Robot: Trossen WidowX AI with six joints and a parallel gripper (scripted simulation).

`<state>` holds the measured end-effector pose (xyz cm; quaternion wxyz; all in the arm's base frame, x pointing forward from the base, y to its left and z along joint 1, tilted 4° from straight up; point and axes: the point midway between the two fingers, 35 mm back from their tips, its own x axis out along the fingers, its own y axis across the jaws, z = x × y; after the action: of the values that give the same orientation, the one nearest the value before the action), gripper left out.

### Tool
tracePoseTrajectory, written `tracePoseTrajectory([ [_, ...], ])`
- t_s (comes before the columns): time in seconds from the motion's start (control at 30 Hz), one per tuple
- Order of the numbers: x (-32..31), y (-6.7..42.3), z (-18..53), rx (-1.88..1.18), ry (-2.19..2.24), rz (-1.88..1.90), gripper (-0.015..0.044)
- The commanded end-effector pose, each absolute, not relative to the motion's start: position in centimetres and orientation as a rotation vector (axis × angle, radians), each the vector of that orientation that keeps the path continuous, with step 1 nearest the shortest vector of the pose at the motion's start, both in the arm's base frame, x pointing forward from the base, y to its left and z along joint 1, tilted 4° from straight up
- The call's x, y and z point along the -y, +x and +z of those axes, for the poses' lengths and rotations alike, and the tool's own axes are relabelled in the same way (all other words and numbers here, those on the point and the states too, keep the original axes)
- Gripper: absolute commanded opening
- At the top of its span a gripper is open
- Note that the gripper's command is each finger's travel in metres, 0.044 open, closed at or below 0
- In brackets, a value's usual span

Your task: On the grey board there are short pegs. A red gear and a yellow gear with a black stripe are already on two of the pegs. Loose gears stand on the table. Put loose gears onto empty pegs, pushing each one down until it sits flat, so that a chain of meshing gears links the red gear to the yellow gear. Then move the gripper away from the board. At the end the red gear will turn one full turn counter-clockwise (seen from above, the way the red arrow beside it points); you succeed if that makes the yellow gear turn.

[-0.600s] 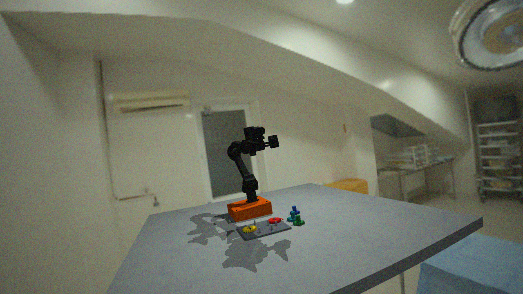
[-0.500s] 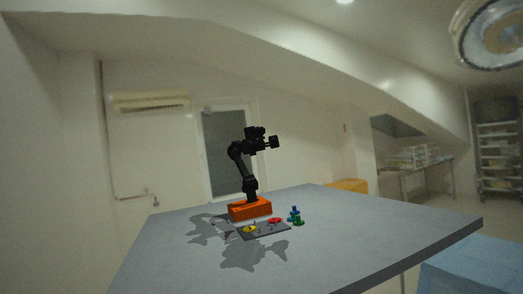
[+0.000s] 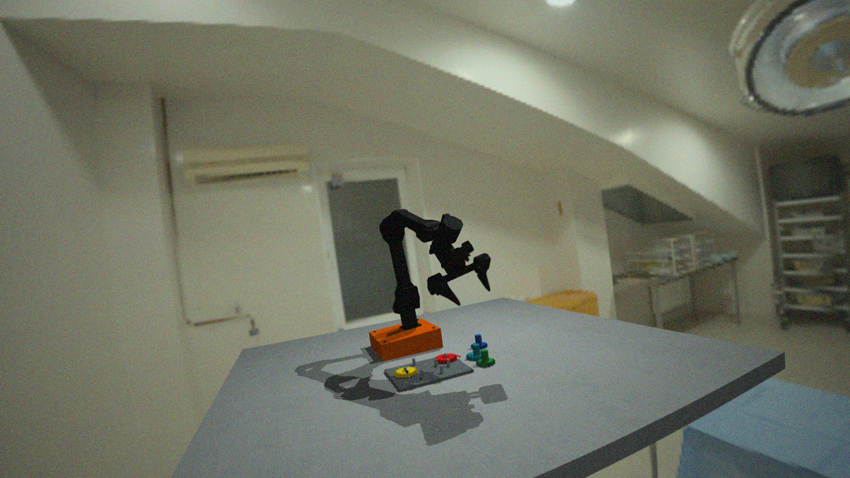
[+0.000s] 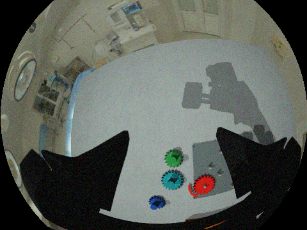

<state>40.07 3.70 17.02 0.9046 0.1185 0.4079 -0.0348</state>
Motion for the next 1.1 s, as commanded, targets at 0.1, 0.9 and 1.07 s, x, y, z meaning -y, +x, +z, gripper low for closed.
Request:
tracePoseTrajectory([
  [0.1,-5.4,40.1,9.9,-1.216,0.282,-0.197,0.044],
  [0.9,-6.6,38.3,2.6,-1.514,0.27,-0.344,0.044],
  [1.07,-6.6,38.3,1.8,-1.514,0.27,-0.344,0.044],
])
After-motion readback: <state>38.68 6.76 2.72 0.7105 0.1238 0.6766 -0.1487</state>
